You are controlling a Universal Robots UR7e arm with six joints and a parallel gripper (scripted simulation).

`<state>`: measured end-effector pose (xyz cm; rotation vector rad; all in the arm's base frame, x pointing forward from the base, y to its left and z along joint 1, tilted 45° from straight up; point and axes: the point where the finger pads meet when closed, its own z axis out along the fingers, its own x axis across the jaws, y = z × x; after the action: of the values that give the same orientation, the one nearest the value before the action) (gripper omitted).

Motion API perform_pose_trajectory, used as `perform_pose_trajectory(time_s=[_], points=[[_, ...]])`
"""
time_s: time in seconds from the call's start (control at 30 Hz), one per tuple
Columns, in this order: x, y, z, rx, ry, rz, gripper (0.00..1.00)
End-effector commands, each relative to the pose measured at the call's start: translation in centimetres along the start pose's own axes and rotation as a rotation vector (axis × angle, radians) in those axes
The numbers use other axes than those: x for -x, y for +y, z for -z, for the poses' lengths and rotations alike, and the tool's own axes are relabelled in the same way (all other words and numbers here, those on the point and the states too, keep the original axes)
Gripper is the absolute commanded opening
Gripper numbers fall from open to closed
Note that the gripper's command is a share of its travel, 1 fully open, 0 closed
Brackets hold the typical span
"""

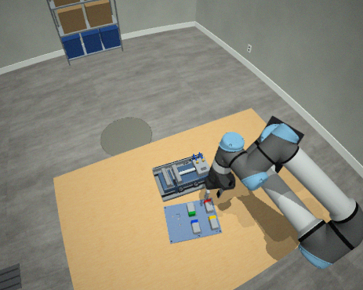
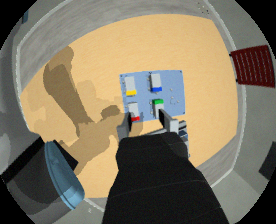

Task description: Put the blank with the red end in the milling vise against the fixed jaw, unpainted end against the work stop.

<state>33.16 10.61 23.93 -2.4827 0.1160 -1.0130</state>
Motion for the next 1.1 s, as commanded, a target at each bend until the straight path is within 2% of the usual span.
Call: perform_pose_trajectory(time_s=[0.0,0.3,0.33,0.47,0.87,0.9,1.03,1.07], points=[[0.5,0.9,-2.7,0.034,-0.104,0.001,1.0],[0.5,0.9,-2.7,0.034,-0.104,0.001,1.0],[1.1,0.8,-3.3,-0.013,-0.023,-0.001,1.0],[1.9,2.2,-6.8,0.034,-0.104,0.001,1.0],[1.9,2.2,-6.8,0.034,-0.104,0.001,1.0],[2.4,2.2,-7.0,-0.026,-0.048,-0.008,1.0],[2.2,3.2,-9.3,0.034,-0.104,0.001,1.0],[2.2,3.2,-9.3,0.034,-0.104,0.001,1.0]])
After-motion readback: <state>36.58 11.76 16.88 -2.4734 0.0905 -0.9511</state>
